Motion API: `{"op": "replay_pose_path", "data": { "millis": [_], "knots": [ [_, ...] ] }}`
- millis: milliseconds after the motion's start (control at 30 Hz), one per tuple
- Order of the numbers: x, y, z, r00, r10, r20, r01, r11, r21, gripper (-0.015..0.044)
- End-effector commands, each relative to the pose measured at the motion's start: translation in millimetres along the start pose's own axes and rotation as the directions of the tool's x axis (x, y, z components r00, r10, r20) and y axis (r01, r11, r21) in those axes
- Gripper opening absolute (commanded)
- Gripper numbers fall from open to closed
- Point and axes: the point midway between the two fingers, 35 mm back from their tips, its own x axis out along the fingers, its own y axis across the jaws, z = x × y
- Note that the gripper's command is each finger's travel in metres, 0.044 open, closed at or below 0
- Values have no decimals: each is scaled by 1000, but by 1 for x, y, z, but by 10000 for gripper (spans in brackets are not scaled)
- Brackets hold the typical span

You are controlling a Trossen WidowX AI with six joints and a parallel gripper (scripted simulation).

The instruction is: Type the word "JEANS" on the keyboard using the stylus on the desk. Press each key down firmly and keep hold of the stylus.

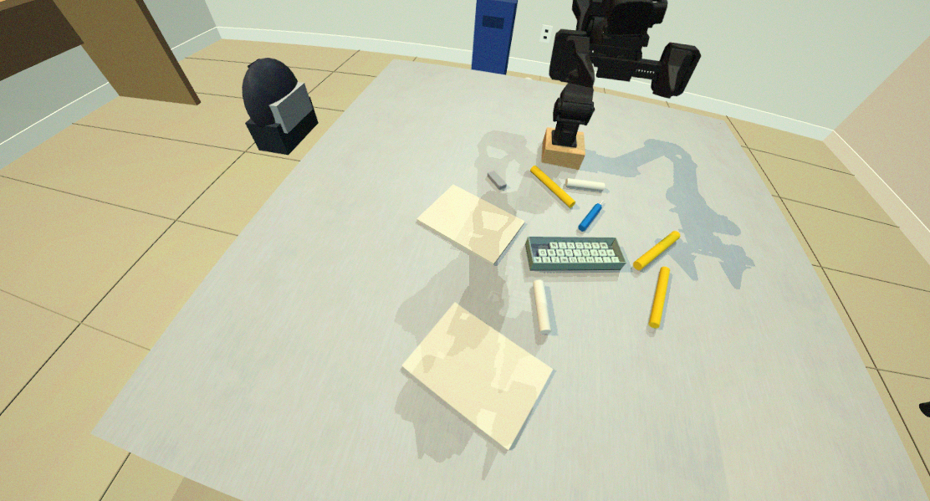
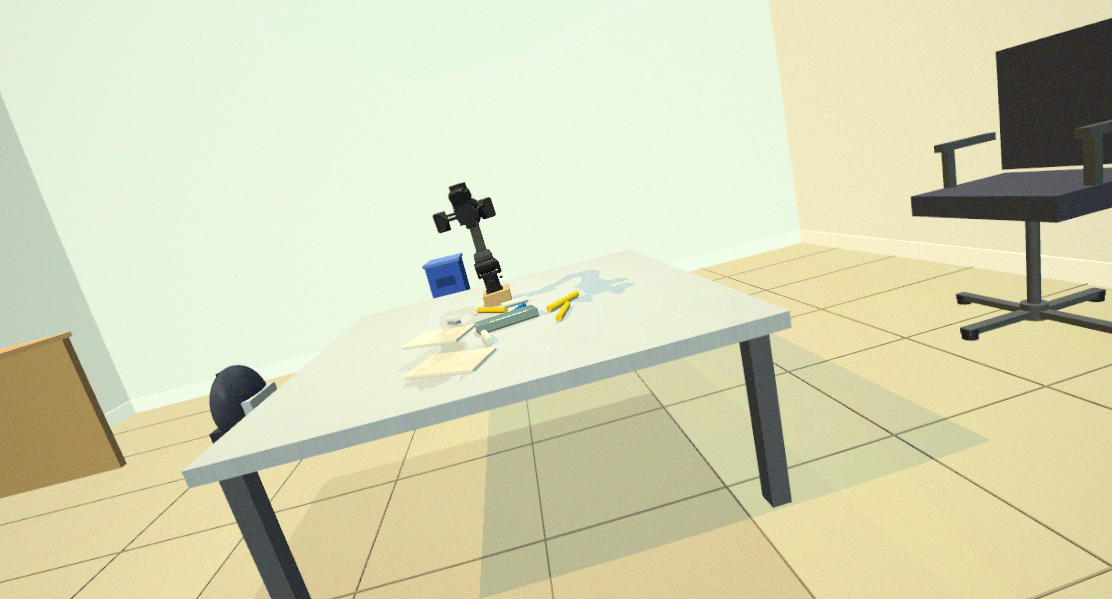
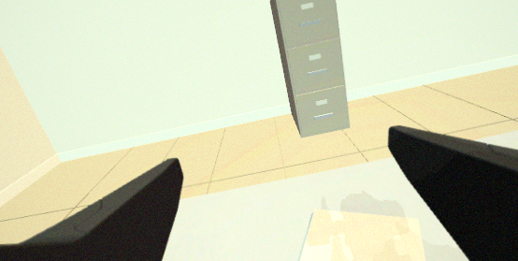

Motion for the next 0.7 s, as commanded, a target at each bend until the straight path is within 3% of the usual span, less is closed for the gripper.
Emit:
{"op": "replay_pose_path", "data": {
  "millis": [0,133,300,533,667],
  "knots": [
    [2,1,-2,1000,2,-12,-2,1000,0,414],
    [28,15,-46,968,34,-248,-34,999,4,309],
    [49,38,-117,816,67,-574,-82,997,0,177],
    [41,69,-211,436,46,-899,-153,988,-24,0],
    [20,82,-257,169,-11,-986,-202,978,-45,0]
  ]
}}
